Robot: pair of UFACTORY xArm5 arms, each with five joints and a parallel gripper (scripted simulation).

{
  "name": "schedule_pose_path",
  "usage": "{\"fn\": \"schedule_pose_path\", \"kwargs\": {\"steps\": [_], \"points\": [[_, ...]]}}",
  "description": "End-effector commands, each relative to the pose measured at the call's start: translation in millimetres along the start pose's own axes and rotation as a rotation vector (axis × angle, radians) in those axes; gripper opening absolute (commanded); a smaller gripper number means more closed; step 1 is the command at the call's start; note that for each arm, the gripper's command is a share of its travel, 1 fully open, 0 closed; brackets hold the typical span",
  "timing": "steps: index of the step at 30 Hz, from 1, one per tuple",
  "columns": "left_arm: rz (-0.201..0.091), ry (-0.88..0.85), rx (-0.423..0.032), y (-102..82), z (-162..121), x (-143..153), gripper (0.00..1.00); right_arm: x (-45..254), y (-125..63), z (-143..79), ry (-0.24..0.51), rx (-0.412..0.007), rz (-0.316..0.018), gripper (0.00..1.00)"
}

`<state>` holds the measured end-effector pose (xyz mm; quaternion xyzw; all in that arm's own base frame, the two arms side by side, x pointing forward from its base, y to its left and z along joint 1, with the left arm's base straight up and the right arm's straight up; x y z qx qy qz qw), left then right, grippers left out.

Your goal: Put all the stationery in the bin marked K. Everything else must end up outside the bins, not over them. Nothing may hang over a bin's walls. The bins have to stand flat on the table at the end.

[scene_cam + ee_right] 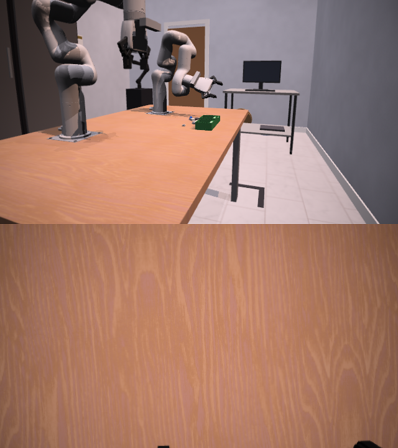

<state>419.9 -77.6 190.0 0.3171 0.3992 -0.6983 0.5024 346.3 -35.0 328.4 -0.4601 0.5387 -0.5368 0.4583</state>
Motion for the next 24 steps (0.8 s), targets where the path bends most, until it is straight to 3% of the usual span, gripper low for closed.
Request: {"fn": "schedule_pose_path", "kwargs": {"steps": [1, 24], "points": [[0.002, 0.0, 0.001, 0.1, 0.4, -0.7, 1.0, 30.3, -1.4, 2.2, 0.083, 0.004, 0.0, 1.0], [0.002, 0.0, 0.001, 0.1, 0.4, -0.7, 1.0, 145.4, -1.3, -21.0, 0.42, 0.004, 0.001, 1.0]]}}
Point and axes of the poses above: on each arm, the point where the finger pads meet when closed, its own y axis out along the fingers, its own x axis across the jaws, z = x × y, the point moved 3 cm from there along -y, back along the fingers, and after that the axes turned 3 degrees about y, right-handed, at the moved point
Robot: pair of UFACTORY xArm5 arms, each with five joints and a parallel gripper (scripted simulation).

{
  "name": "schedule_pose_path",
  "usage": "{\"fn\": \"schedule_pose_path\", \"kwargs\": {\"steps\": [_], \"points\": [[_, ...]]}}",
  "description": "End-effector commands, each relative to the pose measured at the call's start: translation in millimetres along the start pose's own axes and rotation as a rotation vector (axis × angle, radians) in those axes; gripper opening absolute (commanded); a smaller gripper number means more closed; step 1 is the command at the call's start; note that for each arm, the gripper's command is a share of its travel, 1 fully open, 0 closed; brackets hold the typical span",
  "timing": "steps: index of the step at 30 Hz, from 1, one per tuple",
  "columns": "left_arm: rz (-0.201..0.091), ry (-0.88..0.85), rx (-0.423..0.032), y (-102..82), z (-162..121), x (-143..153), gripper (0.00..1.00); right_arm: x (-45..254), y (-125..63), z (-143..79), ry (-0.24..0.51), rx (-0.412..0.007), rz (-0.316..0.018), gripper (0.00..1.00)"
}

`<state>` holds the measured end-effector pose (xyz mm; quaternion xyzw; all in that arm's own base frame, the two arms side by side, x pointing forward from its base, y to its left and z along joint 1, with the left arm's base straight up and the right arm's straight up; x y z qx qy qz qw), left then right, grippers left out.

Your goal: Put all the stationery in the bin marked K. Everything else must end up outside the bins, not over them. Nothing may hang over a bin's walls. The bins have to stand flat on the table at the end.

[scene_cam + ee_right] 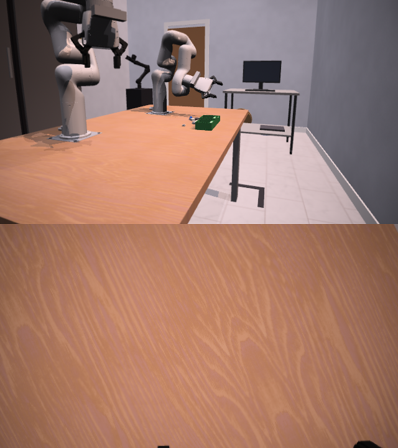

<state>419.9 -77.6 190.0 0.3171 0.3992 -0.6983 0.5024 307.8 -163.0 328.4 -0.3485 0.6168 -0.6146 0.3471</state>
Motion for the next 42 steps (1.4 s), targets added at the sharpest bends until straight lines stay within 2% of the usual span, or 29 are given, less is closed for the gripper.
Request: {"fn": "schedule_pose_path", "kwargs": {"steps": [1, 16, 33, 42], "points": [[0.002, 0.0, 0.001, 0.1, 0.4, -0.7, 1.0, 13.2, -1.4, 2.0, 0.035, 0.004, 0.0, 1.0], [0.002, 0.0, 0.001, 0.1, 0.4, -0.7, 1.0, 79.0, -1.3, -3.1, 0.224, 0.004, 0.001, 1.0], [0.002, 0.0, 0.001, 0.1, 0.4, -0.7, 1.0, 120.6, -1.3, -13.0, 0.346, 0.004, 0.001, 1.0], [0.002, 0.0, 0.001, 0.1, 0.4, -0.7, 1.0, 132.1, -1.3, -16.7, 0.381, 0.004, 0.001, 1.0]]}}
Point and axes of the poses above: on each arm, the point where the finger pads meet when closed, its own y axis out along the fingers, its own x axis across the jaws, z = x × y, the point moved 3 cm from there along -y, back along the fingers, and after that the axes turned 3 degrees about y, right-handed, at the moved point
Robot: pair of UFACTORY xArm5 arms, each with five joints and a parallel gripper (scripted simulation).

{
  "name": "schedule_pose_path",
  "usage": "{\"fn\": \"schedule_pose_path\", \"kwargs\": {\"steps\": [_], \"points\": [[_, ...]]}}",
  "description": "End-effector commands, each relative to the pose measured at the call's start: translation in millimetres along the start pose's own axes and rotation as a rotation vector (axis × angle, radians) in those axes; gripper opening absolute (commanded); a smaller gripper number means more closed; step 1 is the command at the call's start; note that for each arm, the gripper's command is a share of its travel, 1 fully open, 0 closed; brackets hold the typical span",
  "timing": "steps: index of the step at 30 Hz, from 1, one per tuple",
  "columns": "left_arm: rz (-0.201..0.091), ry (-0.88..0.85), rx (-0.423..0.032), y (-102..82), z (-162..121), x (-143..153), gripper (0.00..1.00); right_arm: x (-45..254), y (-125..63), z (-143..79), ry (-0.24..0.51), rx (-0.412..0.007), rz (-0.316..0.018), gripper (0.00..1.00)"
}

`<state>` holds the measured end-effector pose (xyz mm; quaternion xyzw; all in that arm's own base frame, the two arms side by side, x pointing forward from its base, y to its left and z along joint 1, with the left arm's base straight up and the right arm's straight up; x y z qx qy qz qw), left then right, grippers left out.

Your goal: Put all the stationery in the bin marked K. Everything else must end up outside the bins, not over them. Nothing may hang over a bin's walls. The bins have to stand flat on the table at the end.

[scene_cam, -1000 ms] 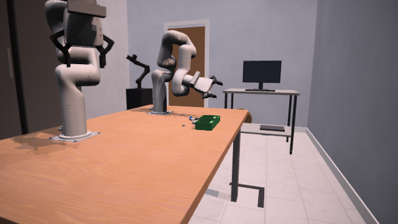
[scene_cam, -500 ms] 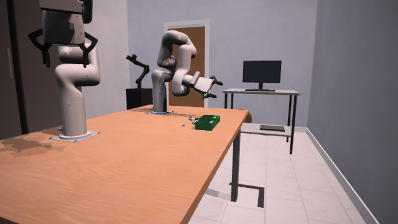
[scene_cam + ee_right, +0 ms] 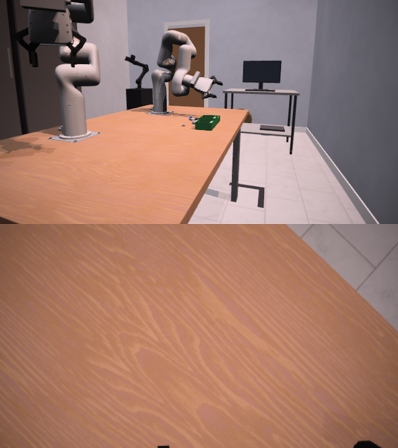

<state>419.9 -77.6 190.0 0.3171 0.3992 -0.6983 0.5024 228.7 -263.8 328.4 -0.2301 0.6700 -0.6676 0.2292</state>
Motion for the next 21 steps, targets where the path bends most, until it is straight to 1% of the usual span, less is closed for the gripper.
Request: {"fn": "schedule_pose_path", "kwargs": {"steps": [1, 8, 21], "points": [[0.002, 0.0, 0.001, 0.1, 0.4, -0.7, 1.0, 6.2, -1.4, 0.9, 0.018, 0.004, 0.0, 1.0], [0.002, 0.0, 0.001, 0.1, 0.4, -0.7, 1.0, 13.3, -1.4, 1.1, 0.038, 0.004, 0.0, 1.0], [0.002, 0.0, 0.001, 0.1, 0.4, -0.7, 1.0, 17.6, -1.4, 1.1, 0.05, 0.004, 0.0, 1.0]]}}
Point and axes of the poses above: on each arm, the point where the finger pads meet when closed, its own y axis out along the fingers, its own x axis across the jaws, z = x × y, the point moved 3 cm from there along -y, back along the fingers, and after that the axes turned 3 degrees about y, right-handed, at the moved point
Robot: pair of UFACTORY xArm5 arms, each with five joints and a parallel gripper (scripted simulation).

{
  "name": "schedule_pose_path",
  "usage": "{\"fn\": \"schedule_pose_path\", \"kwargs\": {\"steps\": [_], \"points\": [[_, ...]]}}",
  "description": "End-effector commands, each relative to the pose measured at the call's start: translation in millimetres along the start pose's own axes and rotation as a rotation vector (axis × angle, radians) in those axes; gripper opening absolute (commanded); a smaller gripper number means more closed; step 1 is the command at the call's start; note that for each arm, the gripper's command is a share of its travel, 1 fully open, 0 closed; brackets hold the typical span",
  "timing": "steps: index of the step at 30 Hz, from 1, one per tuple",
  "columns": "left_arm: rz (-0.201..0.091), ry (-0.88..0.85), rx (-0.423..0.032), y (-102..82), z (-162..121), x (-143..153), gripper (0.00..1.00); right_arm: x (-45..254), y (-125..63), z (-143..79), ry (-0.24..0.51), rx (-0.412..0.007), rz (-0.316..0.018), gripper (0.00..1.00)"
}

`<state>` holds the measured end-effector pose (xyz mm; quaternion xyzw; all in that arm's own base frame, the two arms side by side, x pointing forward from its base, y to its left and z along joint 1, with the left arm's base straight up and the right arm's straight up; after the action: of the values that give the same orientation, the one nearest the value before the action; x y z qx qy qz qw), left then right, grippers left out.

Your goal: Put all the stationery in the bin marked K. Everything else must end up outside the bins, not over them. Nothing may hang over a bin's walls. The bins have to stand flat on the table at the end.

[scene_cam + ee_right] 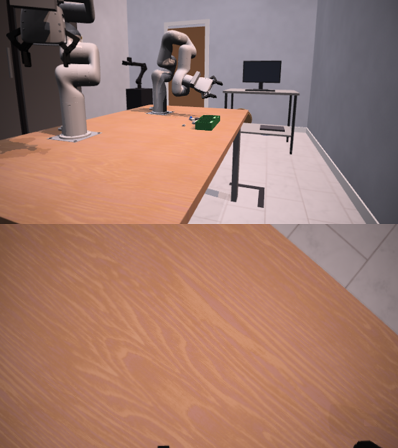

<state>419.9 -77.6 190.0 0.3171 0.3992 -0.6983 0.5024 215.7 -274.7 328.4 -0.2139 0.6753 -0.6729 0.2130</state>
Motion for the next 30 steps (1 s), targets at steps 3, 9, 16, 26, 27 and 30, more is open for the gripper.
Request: {"fn": "schedule_pose_path", "kwargs": {"steps": [3, 9, 16, 26, 27, 30], "points": [[0.002, 0.0, 0.001, 0.1, 0.4, -0.7, 1.0, 0.9, -1.4, 0.6, 0.003, 0.004, 0.0, 1.0], [0.002, 0.0, 0.001, 0.1, 0.4, -0.7, 1.0, 0.9, -1.4, 0.6, 0.003, 0.004, 0.0, 1.0], [0.002, 0.0, 0.001, 0.1, 0.4, -0.7, 1.0, 0.9, -1.4, 0.6, 0.003, 0.004, 0.0, 1.0], [0.002, 0.0, 0.001, -8.7, 18.3, -32.2, 1.0, 0.9, -1.4, 0.6, 0.003, 0.004, 0.0, 1.0], [0.002, 0.0, 0.001, -8.7, 18.3, -32.2, 1.0, 0.9, -1.4, 0.6, 0.003, 0.004, 0.0, 1.0], [-0.048, -0.066, -0.028, -7.8, 22.8, -26.1, 1.0, 0.9, -1.4, 0.6, 0.003, 0.004, 0.0, 1.0]]}}
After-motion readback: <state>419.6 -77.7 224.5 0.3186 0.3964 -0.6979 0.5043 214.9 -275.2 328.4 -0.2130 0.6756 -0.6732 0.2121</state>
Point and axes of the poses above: on each arm, the point where the finger pads meet when closed, its own y axis out along the fingers, its own x axis across the jaws, z = x × y, the point moved 3 cm from there along -y, back along the fingers, and after that the axes turned 3 degrees about y, right-handed, at the moved point
